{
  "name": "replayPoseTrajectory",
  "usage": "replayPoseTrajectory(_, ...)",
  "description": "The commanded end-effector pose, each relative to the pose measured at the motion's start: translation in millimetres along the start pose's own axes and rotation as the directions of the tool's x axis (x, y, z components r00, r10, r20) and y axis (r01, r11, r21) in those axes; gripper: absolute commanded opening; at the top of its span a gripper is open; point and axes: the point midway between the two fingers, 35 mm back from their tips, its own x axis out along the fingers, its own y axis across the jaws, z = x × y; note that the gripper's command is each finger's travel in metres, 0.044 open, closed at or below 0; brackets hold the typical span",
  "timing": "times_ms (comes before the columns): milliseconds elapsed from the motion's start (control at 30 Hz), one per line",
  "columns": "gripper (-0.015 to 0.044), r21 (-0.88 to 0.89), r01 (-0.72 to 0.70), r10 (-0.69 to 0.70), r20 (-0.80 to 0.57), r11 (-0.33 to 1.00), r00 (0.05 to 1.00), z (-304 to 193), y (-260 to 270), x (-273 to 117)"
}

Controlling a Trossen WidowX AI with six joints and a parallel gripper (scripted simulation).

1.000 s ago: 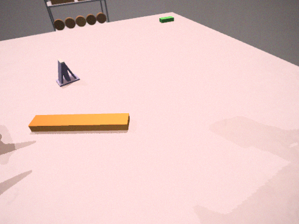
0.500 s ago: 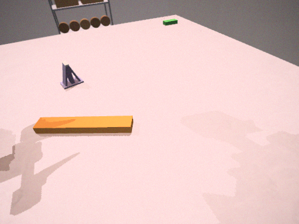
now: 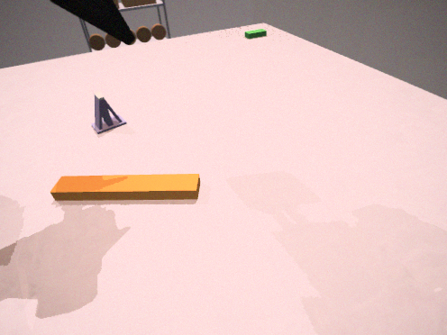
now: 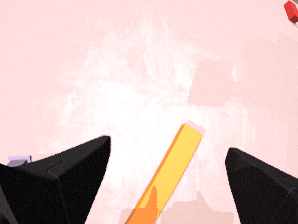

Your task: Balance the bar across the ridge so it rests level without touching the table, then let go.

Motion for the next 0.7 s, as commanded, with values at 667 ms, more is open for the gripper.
replayPoseTrajectory(667, 0.0315, 0.431, 0.063, 0.176, -0.493, 0.9, 0.852, -107.9, -20.1, 58.8)
